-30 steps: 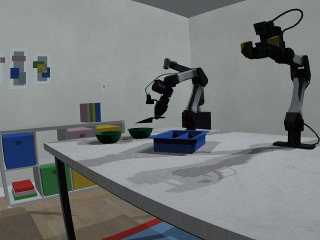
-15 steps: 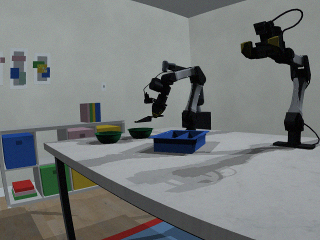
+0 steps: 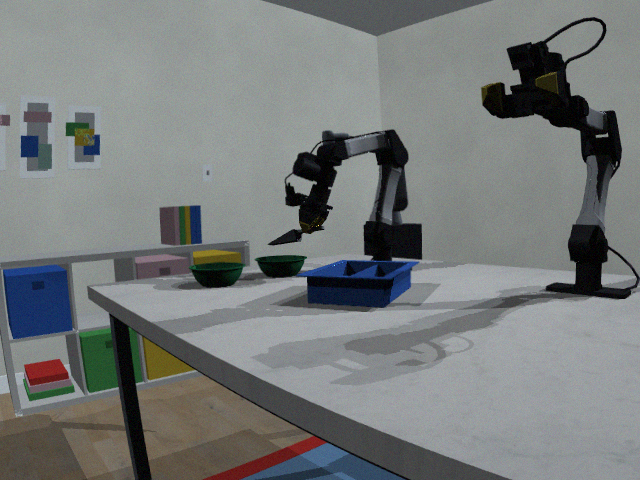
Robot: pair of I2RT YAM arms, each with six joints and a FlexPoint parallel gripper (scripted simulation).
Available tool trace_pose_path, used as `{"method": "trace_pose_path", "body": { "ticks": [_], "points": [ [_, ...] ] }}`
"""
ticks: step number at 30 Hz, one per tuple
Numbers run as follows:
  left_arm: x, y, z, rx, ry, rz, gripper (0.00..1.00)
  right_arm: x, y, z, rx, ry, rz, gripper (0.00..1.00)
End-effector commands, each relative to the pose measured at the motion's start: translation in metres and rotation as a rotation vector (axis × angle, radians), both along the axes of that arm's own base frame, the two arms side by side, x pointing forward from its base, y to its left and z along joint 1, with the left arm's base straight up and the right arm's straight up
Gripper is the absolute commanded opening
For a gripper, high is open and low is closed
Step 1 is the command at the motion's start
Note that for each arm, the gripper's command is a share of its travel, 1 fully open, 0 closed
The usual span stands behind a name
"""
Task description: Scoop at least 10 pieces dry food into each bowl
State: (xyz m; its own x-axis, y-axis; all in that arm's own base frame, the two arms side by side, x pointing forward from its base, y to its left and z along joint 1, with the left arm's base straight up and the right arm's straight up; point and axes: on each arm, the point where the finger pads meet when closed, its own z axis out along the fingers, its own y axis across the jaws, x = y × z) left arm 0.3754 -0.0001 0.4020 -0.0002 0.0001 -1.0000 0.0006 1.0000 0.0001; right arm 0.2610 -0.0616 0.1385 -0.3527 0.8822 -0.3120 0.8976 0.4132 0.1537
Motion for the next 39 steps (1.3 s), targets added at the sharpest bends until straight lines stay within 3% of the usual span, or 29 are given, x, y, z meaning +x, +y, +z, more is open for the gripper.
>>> {"method": "trace_pose_path", "body": {
  "ticks": [1, 15, 18, 39],
  "points": [
    [-0.002, 0.000, 0.007, -0.001, -0.020, 0.000, 1.00, 0.006, 0.000, 0.009, 0.035, -0.019, -0.067, 0.00],
    [-0.002, 0.000, 0.007, -0.001, -0.020, 0.000, 1.00, 0.014, 0.004, 0.013, 0.087, -0.028, -0.148, 0.00],
    [-0.002, 0.000, 0.007, -0.001, -0.020, 0.000, 1.00, 0.016, 0.002, 0.024, 0.075, -0.074, -0.146, 0.00],
    [-0.002, 0.000, 0.007, -0.001, -0.020, 0.000, 1.00, 0.038, -0.005, 0.028, 0.196, -0.167, -0.383, 0.00]
  ]
}}
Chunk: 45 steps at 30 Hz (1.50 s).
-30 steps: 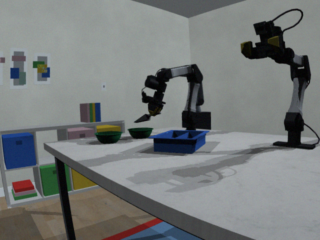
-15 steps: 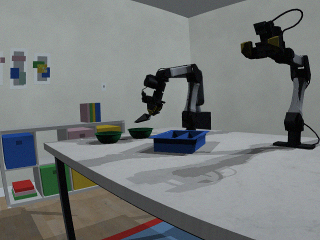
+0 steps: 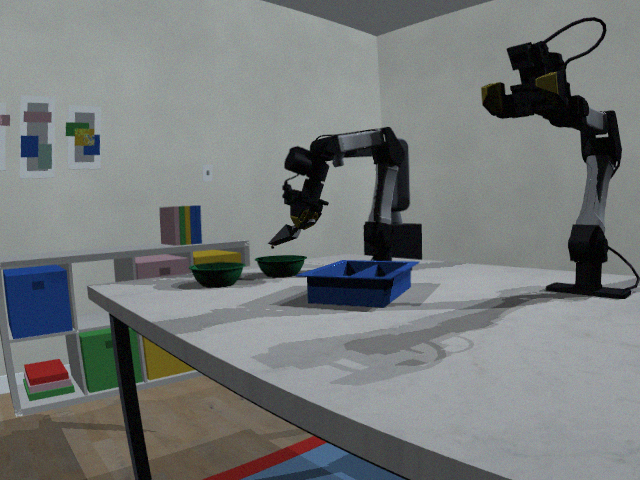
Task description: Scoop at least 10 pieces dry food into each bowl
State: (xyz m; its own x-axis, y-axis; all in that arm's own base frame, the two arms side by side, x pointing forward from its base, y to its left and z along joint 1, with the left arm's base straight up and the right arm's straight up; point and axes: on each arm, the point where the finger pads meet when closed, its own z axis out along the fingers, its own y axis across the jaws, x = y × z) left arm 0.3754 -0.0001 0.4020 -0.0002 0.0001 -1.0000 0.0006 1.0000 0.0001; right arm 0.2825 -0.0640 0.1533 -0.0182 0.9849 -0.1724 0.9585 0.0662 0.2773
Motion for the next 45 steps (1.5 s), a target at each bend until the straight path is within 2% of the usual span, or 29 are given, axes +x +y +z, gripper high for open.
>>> {"method": "trace_pose_path", "body": {
  "ticks": [1, 12, 14, 27, 31, 41, 45],
  "points": [
    [-0.002, 0.000, 0.007, -0.001, -0.020, 0.000, 1.00, 0.018, -0.003, 0.013, 0.027, -0.079, -0.071, 0.00],
    [-0.002, 0.000, 0.007, -0.001, -0.020, 0.000, 1.00, 0.024, -0.006, 0.025, 0.071, -0.146, -0.175, 0.00],
    [-0.002, 0.000, 0.007, -0.001, -0.020, 0.000, 1.00, 0.027, -0.006, 0.019, 0.085, -0.131, -0.199, 0.00],
    [-0.002, 0.000, 0.007, -0.001, -0.020, 0.000, 1.00, 0.035, -0.009, 0.026, 0.147, -0.189, -0.333, 0.00],
    [-0.002, 0.000, 0.007, -0.001, -0.020, 0.000, 1.00, 0.009, -0.002, 0.013, 0.071, -0.094, -0.195, 0.00],
    [-0.002, 0.000, 0.007, -0.001, -0.020, 0.000, 1.00, -0.011, 0.005, -0.001, -0.056, 0.025, 0.102, 0.00],
    [-0.002, 0.000, 0.007, -0.001, -0.020, 0.000, 1.00, -0.010, 0.005, -0.002, -0.079, 0.024, 0.146, 0.00]
  ]
}}
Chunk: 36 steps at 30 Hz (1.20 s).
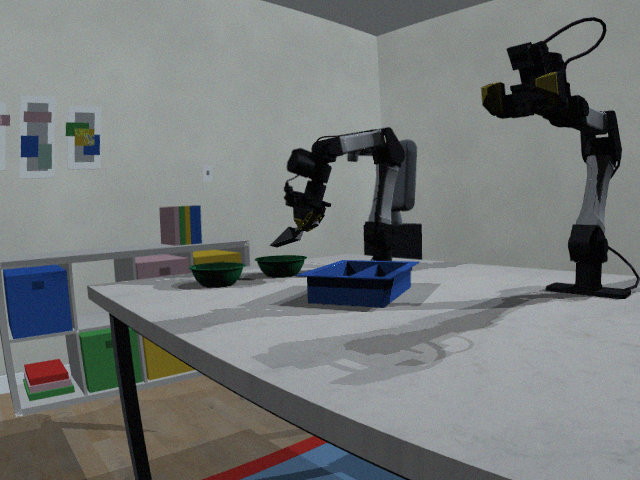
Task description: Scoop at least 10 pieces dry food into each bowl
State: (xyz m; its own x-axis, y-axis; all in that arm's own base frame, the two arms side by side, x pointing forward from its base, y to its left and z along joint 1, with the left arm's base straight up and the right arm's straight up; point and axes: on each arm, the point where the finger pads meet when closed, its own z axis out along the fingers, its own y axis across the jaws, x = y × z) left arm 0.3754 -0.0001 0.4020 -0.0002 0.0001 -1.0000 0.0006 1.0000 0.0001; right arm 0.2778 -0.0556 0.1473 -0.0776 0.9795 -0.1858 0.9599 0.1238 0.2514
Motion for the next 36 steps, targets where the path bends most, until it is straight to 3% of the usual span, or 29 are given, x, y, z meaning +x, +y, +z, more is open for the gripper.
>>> {"method": "trace_pose_path", "body": {
  "ticks": [1, 19, 31, 36],
  "points": [
    [-0.002, 0.000, 0.007, -0.001, -0.020, 0.000, 1.00, -0.010, -0.002, 0.002, -0.077, 0.020, 0.128, 0.00],
    [-0.002, 0.000, 0.007, -0.001, -0.020, 0.000, 1.00, -0.012, -0.005, 0.000, -0.081, 0.039, 0.132, 0.00],
    [-0.002, 0.000, 0.007, -0.001, -0.020, 0.000, 1.00, -0.039, -0.014, -0.019, -0.297, 0.069, 0.481, 0.00],
    [-0.002, 0.000, 0.007, -0.001, -0.020, 0.000, 1.00, -0.043, -0.015, -0.022, -0.329, 0.074, 0.535, 0.00]
  ]
}}
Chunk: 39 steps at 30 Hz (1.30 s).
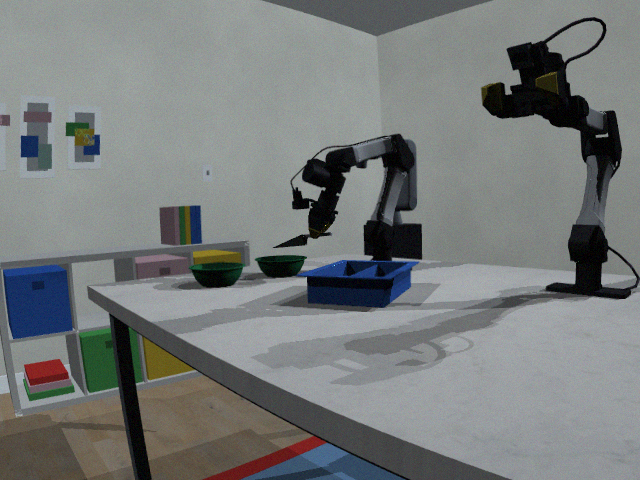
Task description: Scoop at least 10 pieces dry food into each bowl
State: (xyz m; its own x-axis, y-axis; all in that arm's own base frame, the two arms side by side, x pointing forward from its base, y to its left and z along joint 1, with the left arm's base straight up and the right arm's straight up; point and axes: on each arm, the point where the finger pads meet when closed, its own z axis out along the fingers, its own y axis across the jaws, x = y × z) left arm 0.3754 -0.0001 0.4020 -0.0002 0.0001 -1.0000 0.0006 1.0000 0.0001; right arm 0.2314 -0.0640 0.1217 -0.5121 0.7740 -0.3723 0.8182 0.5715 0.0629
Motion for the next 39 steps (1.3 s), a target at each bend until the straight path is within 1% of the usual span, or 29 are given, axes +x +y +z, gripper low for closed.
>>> {"method": "trace_pose_path", "body": {
  "ticks": [1, 2, 5, 14, 16, 17, 18, 29, 31, 34, 37, 39],
  "points": [
    [-0.002, 0.000, 0.007, -0.001, -0.020, 0.000, 1.00, 0.001, -0.007, 0.002, -0.084, -0.040, 0.124, 0.00],
    [-0.002, 0.000, 0.007, -0.001, -0.020, 0.000, 1.00, 0.001, -0.007, 0.001, -0.085, -0.039, 0.126, 0.00],
    [-0.002, 0.000, 0.007, -0.001, -0.020, 0.000, 1.00, -0.007, -0.010, -0.004, -0.134, -0.026, 0.205, 0.00],
    [-0.002, 0.000, 0.007, -0.001, -0.020, 0.000, 1.00, -0.007, -0.010, -0.004, -0.136, -0.027, 0.213, 0.00],
    [-0.002, 0.000, 0.007, -0.001, -0.020, 0.000, 1.00, 0.003, -0.011, 0.011, -0.144, -0.073, 0.209, 0.00],
    [-0.002, 0.000, 0.007, -0.001, -0.020, 0.000, 1.00, 0.003, -0.011, 0.010, -0.143, -0.068, 0.209, 0.00],
    [-0.002, 0.000, 0.007, -0.001, -0.020, 0.000, 1.00, -0.006, -0.006, -0.012, -0.148, 0.000, 0.219, 0.00],
    [-0.002, 0.000, 0.007, -0.001, -0.020, 0.000, 1.00, -0.004, -0.003, -0.020, -0.357, 0.005, 0.202, 0.00],
    [-0.002, 0.000, 0.007, -0.001, -0.020, 0.000, 1.00, -0.004, -0.003, -0.020, -0.357, 0.005, 0.202, 0.00],
    [-0.002, 0.000, 0.007, -0.001, -0.020, 0.000, 1.00, -0.004, -0.003, -0.022, -0.406, 0.007, 0.200, 0.00],
    [-0.002, 0.000, 0.007, -0.001, -0.020, 0.000, 1.00, -0.002, -0.002, -0.020, -0.405, -0.001, 0.197, 0.00],
    [-0.002, 0.000, 0.007, -0.001, -0.020, 0.000, 1.00, -0.005, -0.004, -0.023, -0.407, 0.011, 0.192, 0.00]
  ]
}}
